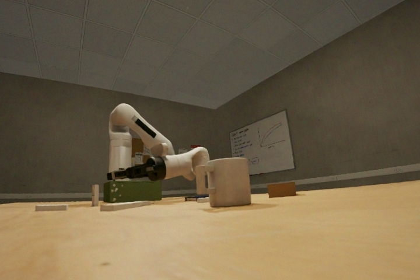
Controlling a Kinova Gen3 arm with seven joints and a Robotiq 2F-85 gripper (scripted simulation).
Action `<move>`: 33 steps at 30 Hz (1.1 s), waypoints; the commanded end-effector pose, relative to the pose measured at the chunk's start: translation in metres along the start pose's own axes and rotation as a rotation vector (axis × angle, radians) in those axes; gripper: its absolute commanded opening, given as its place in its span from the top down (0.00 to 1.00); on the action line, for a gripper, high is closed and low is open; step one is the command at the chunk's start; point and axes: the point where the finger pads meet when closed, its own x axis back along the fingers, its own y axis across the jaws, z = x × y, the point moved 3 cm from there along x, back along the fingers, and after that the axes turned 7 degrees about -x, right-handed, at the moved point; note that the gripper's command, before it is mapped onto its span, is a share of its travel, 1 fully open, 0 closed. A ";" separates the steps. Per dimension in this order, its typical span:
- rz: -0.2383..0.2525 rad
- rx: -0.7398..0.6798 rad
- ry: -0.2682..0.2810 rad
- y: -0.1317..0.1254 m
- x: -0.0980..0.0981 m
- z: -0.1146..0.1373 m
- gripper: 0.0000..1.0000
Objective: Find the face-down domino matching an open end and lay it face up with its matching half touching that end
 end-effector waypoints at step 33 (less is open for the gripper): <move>0.000 0.000 -0.002 -0.003 0.017 0.017 0.51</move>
